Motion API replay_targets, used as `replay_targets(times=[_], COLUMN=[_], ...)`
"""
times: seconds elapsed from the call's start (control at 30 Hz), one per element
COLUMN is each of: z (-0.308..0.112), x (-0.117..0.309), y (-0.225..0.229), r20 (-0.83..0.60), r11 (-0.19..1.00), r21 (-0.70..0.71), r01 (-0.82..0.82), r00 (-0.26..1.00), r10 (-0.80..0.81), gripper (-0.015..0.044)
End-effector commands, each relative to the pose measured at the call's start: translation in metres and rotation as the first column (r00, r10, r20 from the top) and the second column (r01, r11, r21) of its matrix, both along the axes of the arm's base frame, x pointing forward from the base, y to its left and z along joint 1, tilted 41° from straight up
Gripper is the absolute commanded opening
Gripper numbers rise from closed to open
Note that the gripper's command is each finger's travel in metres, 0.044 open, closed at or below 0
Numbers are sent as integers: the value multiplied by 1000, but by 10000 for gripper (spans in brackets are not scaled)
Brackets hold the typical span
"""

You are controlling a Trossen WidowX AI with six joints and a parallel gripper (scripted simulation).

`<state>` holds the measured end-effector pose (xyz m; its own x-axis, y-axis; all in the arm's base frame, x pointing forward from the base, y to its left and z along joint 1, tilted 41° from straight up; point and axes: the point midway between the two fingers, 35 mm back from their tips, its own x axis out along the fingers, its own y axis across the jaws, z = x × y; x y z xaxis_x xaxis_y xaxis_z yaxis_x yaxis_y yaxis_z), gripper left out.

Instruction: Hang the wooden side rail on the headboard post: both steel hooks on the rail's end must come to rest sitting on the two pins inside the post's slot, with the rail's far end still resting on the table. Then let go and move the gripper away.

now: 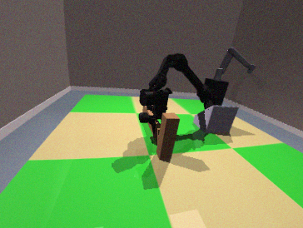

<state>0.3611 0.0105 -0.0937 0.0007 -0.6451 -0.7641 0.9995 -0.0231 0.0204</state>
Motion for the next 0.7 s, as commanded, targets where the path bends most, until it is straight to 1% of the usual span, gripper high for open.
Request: replay_targets(times=[0.0, 0.67], z=[1, 4], x=[0, 0], y=[2, 4], r20=[-11, -11], r11=[1000, 1000], r21=[-3, -3], r01=[-17, -17], r00=[1000, 1000], r10=[17, 17], gripper=[0, 0])
